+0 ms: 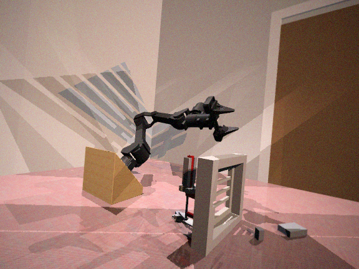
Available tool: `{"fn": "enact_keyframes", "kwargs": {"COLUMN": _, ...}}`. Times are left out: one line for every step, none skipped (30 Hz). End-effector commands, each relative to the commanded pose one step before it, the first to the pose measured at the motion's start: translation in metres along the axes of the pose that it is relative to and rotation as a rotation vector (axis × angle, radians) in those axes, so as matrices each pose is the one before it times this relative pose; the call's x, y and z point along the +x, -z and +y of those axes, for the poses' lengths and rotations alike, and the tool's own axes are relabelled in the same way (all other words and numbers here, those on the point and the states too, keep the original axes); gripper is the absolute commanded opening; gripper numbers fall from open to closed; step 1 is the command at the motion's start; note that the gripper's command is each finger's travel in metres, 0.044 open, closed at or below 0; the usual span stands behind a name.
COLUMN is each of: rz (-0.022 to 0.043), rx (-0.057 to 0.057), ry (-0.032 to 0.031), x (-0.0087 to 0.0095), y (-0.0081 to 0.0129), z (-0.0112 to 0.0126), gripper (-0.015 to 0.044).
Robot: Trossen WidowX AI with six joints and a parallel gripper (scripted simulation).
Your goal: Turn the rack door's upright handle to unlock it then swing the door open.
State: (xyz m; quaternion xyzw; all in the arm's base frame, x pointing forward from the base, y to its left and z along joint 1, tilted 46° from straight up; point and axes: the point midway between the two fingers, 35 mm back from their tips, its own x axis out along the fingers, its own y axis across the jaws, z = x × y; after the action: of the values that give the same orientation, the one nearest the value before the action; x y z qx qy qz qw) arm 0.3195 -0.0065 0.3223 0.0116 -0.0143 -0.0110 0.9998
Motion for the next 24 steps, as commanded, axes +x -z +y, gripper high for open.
{"fn": "enact_keyframes", "kwargs": {"rz": 0.00216, "rx": -0.0011, "ry": 0.00028, "x": 0.0003, "y": 0.00035, "z": -0.00019, "gripper": 0.0374}}
{"fn": "enact_keyframes", "kwargs": {"rz": 0.00647, "rx": -0.0032, "ry": 0.00083, "x": 0.0009, "y": 0.00106, "z": -0.00057, "gripper": 0.0348}}
{"fn": "enact_keyframes", "kwargs": {"rz": 0.0108, "rx": -0.0053, "ry": 0.00134, "x": 0.00149, "y": 0.00177, "z": -0.00095, "gripper": 0.0321}}
{"fn": "enact_keyframes", "kwargs": {"rz": 0.01513, "rx": -0.0073, "ry": 0.00178, "x": 0.00207, "y": 0.00247, "z": -0.00134, "gripper": 0.0295}}
{"fn": "enact_keyframes", "kwargs": {"rz": 0.01946, "rx": -0.0091, "ry": 0.00212, "x": 0.00265, "y": 0.00318, "z": -0.00173, "gripper": 0.0291}}
{"fn": "enact_keyframes", "kwargs": {"rz": 0.02364, "rx": -0.0107, "ry": 0.00232, "x": 0.0032, "y": 0.00386, "z": -0.00211, "gripper": 0.0291}}
{"fn": "enact_keyframes", "kwargs": {"rz": 0.02592, "rx": -0.0113, "ry": 0.00222, "x": 0.00349, "y": 0.00423, "z": -0.00233, "gripper": 0.0291}}
{"fn": "enact_keyframes", "kwargs": {"rz": 0.02608, "rx": -0.0109, "ry": 0.00189, "x": 0.0035, "y": 0.00425, "z": -0.00235, "gripper": 0.0291}}
{"fn": "enact_keyframes", "kwargs": {"rz": 0.02608, "rx": -0.0104, "ry": 0.00153, "x": 0.00349, "y": 0.00425, "z": -0.00235, "gripper": 0.0291}}
{"fn": "enact_keyframes", "kwargs": {"rz": 0.02606, "rx": -0.01, "ry": 0.00117, "x": 0.00348, "y": 0.00424, "z": -0.00236, "gripper": 0.0291}}
{"fn": "enact_keyframes", "kwargs": {"rz": 0.02749, "rx": -0.0068, "ry": -0.00138, "x": 0.00342, "y": 0.00456, "z": -0.00187, "gripper": 0.0291}}
{"fn": "enact_keyframes", "kwargs": {"rz": 0.0277, "rx": -0.0063, "ry": -0.00172, "x": 0.00343, "y": 0.00458, "z": -0.0019, "gripper": 0.0291}}
{"fn": "enact_keyframes", "kwargs": {"rz": 0.02762, "rx": -0.0058, "ry": -0.00205, "x": 0.00341, "y": 0.00455, "z": -0.00191, "gripper": 0.0291}}
{"fn": "enact_keyframes", "kwargs": {"rz": 0.02753, "rx": -0.0053, "ry": -0.00238, "x": 0.00338, "y": 0.00453, "z": -0.00193, "gripper": 0.0291}}
{"fn": "enact_keyframes", "kwargs": {"rz": 0.02743, "rx": -0.0048, "ry": -0.00272, "x": 0.00336, "y": 0.0045, "z": -0.00194, "gripper": 0.0291}}
{"fn": "enact_keyframes", "kwargs": {"rz": 0.02732, "rx": -0.0043, "ry": -0.00306, "x": 0.00333, "y": 0.00447, "z": -0.00195, "gripper": 0.0291}}
{"fn": "enact_keyframes", "kwargs": {"rz": 0.0272, "rx": -0.0038, "ry": -0.00341, "x": 0.0033, "y": 0.00444, "z": -0.00196, "gripper": 0.0291}}
{"fn": "enact_keyframes", "kwargs": {"rz": 0.02706, "rx": -0.0033, "ry": -0.00376, "x": 0.00327, "y": 0.00441, "z": -0.00197, "gripper": 0.0291}}
{"fn": "enact_keyframes", "kwargs": {"rz": 0.02692, "rx": -0.0028, "ry": -0.00411, "x": 0.00324, "y": 0.00438, "z": -0.00198, "gripper": 0.0291}}
{"fn": "enact_keyframes", "kwargs": {"rz": 0.02676, "rx": -0.0023, "ry": -0.00447, "x": 0.00321, "y": 0.00435, "z": -0.00199, "gripper": 0.0291}}
{"fn": "enact_keyframes", "kwargs": {"rz": 0.02563, "rx": -0.0029, "ry": -0.00399, "x": 0.00299, "y": 0.00358, "z": -0.00208, "gripper": 0.0291}}
{"fn": "enact_keyframes", "kwargs": {"rz": 0.02554, "rx": -0.0025, "ry": -0.00437, "x": 0.00296, "y": 0.00357, "z": -0.0021, "gripper": 0.0291}}
{"fn": "enact_keyframes", "kwargs": {"rz": 0.02537, "rx": -0.0021, "ry": -0.00474, "x": 0.00292, "y": 0.00355, "z": -0.0021, "gripper": 0.0291}}
{"fn": "enact_keyframes", "kwargs": {"rz": 0.02519, "rx": -0.0017, "ry": -0.00511, "x": 0.00288, "y": 0.00352, "z": -0.00211, "gripper": 0.0291}}
